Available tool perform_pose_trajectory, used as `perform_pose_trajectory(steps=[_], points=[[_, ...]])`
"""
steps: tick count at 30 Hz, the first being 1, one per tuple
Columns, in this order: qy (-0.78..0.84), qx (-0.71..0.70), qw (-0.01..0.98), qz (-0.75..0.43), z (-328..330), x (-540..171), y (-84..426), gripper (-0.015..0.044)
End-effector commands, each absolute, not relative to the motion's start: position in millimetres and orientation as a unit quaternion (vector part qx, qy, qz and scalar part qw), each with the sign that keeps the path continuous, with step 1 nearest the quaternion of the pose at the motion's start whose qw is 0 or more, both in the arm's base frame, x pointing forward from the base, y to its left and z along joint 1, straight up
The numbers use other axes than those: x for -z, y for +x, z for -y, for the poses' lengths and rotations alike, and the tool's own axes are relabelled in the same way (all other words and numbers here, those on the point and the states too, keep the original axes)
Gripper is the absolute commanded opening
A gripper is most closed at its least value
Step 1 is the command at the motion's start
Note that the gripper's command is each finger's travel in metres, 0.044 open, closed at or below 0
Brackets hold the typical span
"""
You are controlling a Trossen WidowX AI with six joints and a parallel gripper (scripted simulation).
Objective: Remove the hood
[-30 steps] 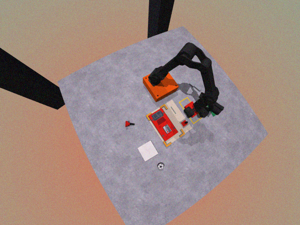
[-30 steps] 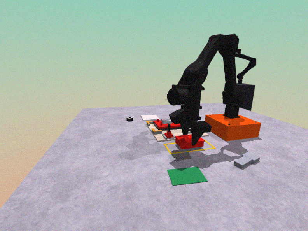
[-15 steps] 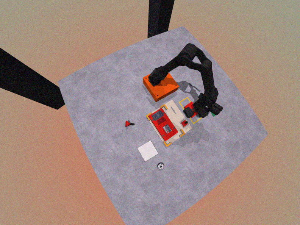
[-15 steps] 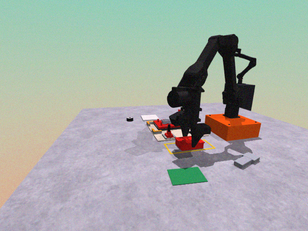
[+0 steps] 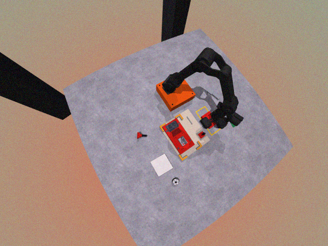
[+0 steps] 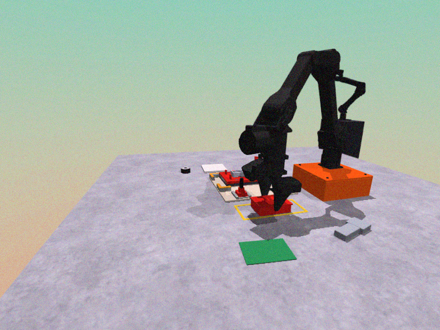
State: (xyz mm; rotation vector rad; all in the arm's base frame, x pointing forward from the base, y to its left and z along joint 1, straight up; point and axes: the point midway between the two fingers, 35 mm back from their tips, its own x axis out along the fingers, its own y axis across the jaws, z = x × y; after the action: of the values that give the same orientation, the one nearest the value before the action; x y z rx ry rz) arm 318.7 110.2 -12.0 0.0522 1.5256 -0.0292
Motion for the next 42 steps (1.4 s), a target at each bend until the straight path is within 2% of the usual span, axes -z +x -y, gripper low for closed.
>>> perform_pose_trajectory(steps=[1,7,16,42], points=[[0.024,0.013,0.723,-0.691,-110,12,319,0.0289],[0.024,0.013,0.723,-0.691,-110,10,319,0.0440],[0.022,0.015,0.719,-0.695,-110,-58,318,0.0440],[0.022,0.015,0.718,-0.695,-110,-60,317,0.0440]])
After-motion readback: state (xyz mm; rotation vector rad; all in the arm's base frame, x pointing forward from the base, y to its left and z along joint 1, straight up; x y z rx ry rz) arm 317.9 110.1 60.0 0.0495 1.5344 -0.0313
